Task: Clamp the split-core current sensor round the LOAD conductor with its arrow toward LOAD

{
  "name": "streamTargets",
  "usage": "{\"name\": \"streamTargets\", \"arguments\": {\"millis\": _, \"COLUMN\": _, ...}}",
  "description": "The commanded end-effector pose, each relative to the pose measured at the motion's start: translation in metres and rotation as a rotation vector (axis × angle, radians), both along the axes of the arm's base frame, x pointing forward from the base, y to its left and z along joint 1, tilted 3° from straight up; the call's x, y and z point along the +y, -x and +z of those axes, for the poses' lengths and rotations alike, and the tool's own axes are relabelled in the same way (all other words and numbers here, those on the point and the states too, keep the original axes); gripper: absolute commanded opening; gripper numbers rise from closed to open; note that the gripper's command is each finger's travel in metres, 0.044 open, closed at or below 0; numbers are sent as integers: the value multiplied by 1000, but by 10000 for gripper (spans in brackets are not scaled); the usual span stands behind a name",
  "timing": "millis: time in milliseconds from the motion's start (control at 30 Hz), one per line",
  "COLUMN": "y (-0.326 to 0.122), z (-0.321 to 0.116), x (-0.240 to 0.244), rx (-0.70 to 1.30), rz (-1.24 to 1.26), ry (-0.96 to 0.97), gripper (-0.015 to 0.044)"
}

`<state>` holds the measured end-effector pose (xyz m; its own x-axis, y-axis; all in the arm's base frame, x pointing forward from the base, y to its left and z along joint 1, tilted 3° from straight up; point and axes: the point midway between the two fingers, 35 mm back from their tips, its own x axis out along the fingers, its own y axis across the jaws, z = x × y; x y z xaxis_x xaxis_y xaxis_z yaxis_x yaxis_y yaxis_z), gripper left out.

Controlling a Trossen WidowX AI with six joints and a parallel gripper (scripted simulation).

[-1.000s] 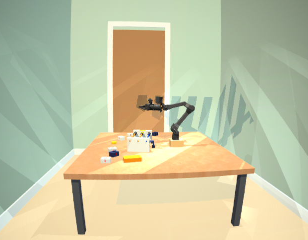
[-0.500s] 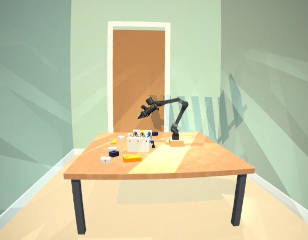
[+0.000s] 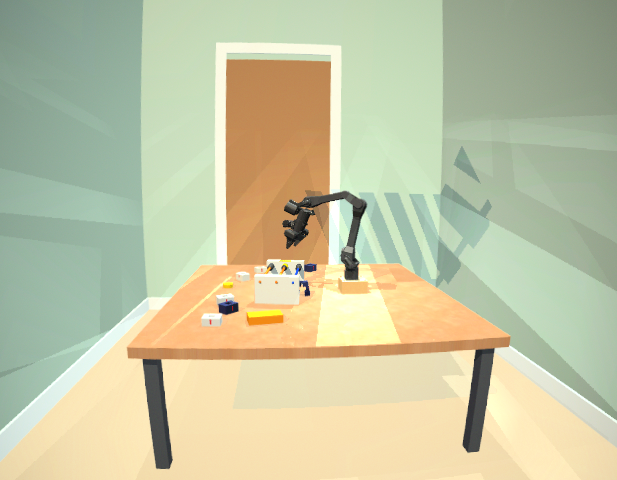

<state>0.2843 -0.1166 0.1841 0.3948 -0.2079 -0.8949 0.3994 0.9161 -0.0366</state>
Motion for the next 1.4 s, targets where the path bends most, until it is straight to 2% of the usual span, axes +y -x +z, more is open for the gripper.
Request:
{"name": "streamTargets", "arguments": {"millis": 0, "y": 1, "z": 1, "x": -2, "rx": 6, "rz": -10, "ry": 1, "gripper": 440}}
{"name": "streamTargets", "arguments": {"millis": 367, "y": 1, "z": 1, "x": -2, "rx": 6, "rz": -10, "ry": 1, "gripper": 440}}
{"name": "streamTargets", "arguments": {"millis": 433, "y": 0, "z": -2, "x": 7, "rx": 12, "rz": 3, "ry": -5, "gripper": 387}}
{"name": "streamTargets", "arguments": {"millis": 533, "y": -2, "z": -17, "x": 46, "rx": 36, "rz": 59, "ry": -26, "gripper": 324}}
{"name": "streamTargets", "arguments": {"millis": 733, "y": 13, "z": -49, "x": 122, "rx": 92, "rz": 176, "ry": -50, "gripper": 324}}
{"name": "streamTargets", "arguments": {"millis": 1000, "y": 61, "z": -88, "x": 199, "rx": 160, "rz": 328, "ry": -39, "gripper": 324}}
{"name": "streamTargets", "arguments": {"millis": 1367, "y": 64, "z": -97, "x": 204, "rx": 164, "rz": 340, "ry": -36, "gripper": 324}}
